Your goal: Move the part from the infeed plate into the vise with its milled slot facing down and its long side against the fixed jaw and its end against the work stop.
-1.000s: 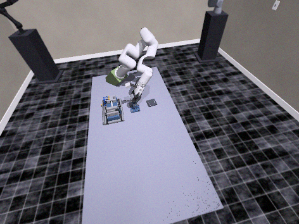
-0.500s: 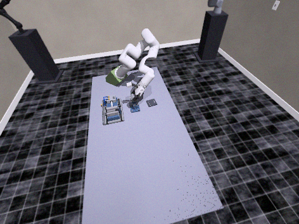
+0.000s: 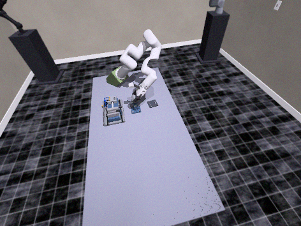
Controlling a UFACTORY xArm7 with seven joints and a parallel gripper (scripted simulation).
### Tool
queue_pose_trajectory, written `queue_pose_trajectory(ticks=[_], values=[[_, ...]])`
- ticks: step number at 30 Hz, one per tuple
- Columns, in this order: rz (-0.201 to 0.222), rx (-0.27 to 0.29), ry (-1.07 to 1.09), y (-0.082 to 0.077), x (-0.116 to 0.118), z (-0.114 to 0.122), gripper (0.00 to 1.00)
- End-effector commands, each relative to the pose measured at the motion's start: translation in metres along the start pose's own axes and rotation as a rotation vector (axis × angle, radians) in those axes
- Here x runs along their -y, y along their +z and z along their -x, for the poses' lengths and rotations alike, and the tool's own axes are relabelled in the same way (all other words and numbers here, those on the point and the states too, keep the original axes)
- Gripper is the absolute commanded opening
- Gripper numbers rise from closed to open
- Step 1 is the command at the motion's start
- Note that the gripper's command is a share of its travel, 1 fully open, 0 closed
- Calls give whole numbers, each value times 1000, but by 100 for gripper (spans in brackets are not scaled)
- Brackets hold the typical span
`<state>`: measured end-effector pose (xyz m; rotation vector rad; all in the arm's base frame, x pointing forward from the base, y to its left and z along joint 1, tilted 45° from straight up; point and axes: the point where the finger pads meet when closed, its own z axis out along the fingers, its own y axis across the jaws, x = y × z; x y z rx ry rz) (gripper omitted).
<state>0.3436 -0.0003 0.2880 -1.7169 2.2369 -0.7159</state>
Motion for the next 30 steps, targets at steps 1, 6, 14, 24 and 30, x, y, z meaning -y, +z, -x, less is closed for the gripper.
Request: queue_pose_trajectory(ticks=[1, 6, 14, 24, 30], values=[[-2, -12, 1, -1, 1, 0, 89], [-2, -26, 1, -1, 1, 0, 89], [-2, -38, 1, -1, 1, 0, 89], [-2, -49, 1, -1, 1, 0, 89], [-2, -51, 1, -1, 1, 0, 89]])
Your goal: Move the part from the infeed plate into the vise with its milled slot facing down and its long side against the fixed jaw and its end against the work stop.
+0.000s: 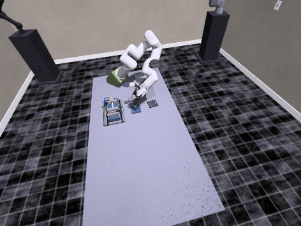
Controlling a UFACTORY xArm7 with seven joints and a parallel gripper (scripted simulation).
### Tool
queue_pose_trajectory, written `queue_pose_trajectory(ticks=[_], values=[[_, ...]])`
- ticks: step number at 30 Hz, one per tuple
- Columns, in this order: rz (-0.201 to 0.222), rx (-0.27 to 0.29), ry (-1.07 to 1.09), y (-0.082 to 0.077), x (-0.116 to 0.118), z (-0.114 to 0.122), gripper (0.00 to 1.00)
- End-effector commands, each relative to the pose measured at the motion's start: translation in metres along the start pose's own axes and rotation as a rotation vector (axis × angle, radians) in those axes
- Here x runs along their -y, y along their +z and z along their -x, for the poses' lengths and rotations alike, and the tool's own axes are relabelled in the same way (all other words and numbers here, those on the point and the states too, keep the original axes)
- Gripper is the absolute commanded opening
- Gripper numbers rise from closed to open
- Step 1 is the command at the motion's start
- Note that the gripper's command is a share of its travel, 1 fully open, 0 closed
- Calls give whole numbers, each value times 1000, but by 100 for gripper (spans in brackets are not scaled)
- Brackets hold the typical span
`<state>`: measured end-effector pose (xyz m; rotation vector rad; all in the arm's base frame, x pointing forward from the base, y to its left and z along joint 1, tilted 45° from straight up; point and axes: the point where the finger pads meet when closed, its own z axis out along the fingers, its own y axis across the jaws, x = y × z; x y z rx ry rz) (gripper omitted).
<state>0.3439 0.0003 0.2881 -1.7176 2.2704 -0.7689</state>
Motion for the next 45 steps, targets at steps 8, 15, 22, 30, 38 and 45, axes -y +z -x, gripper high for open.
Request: queue_pose_trajectory(ticks=[8, 15, 22, 30, 38, 45], values=[[-2, -1, 2, -1, 1, 0, 89], [-2, -1, 2, -1, 1, 0, 89], [-2, -1, 2, -1, 1, 0, 0], [-2, -1, 2, -1, 1, 0, 0], [-2, -1, 2, -1, 1, 0, 0], [-2, -1, 2, -1, 1, 0, 0]])
